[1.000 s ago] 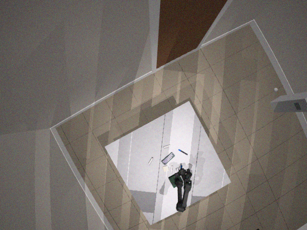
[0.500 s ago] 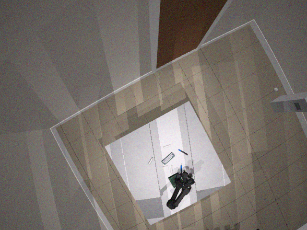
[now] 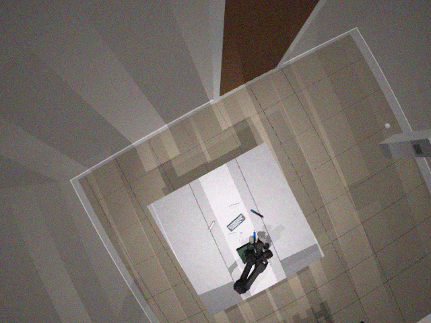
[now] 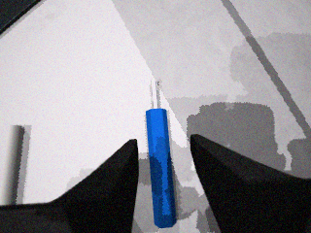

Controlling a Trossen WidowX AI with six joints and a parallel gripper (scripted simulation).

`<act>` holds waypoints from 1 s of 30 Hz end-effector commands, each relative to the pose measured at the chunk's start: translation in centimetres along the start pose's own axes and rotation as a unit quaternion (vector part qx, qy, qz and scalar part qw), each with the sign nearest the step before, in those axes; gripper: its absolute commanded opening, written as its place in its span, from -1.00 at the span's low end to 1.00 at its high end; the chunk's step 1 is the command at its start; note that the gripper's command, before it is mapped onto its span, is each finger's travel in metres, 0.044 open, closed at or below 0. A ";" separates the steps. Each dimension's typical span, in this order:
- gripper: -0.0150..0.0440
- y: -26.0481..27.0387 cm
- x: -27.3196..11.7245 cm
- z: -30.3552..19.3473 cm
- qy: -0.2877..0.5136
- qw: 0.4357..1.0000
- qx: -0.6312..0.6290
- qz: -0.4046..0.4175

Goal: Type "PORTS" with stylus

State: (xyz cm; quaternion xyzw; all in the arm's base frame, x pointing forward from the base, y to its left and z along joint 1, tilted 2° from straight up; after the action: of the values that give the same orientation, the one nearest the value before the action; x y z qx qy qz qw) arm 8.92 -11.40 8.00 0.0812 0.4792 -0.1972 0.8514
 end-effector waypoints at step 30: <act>0.02 0.1 2.3 -1.1 -0.001 1.000 -0.001 0.003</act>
State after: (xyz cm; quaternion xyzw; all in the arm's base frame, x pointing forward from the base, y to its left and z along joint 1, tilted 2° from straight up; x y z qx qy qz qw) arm 9.18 -11.59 5.88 0.0791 0.4779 -0.1945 0.8530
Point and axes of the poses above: the point midway between the two fingers, 35 mm back from their tips, its own x axis out along the fingers, its own y axis across the jaws, z = x × y, the point moved 2 cm from there along -x, back along the fingers, and after that the axes turned 1 degree about -x, right-handed, at the moved point
